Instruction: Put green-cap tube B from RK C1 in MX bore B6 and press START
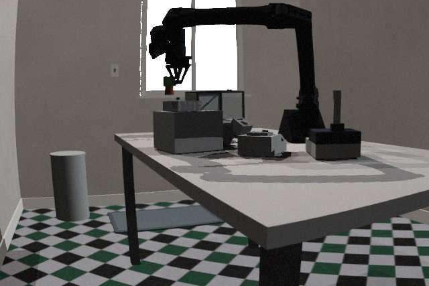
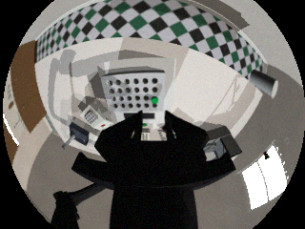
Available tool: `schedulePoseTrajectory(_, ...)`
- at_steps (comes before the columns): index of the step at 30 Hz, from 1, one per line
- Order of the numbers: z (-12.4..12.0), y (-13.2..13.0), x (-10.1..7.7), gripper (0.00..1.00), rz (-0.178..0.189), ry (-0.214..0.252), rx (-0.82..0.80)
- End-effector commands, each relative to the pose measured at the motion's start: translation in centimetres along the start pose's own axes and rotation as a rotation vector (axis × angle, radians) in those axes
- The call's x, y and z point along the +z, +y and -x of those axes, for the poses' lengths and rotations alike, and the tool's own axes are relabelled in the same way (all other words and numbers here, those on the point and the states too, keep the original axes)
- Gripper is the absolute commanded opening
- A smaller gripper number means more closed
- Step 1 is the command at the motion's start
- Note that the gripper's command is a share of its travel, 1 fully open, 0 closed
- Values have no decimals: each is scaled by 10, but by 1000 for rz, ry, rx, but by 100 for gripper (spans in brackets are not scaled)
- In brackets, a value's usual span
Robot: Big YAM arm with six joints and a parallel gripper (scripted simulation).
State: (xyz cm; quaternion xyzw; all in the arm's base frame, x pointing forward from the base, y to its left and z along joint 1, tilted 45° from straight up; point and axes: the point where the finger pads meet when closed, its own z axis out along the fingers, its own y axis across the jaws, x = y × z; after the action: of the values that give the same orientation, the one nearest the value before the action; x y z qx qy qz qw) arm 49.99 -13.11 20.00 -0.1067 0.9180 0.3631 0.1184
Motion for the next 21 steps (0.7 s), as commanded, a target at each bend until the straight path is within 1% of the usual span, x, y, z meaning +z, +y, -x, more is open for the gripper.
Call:
schedulePoseTrajectory(1,1,-11,-9,36,-11,-15,-8)
schedulePoseTrajectory(3,1,-11,-9,36,-11,-15,-8)
schedulePoseTrajectory(4,8,-2,-12,36,-20,-23,-22)
schedulePoseTrajectory(21,8,-2,-12,36,-20,-23,-22)
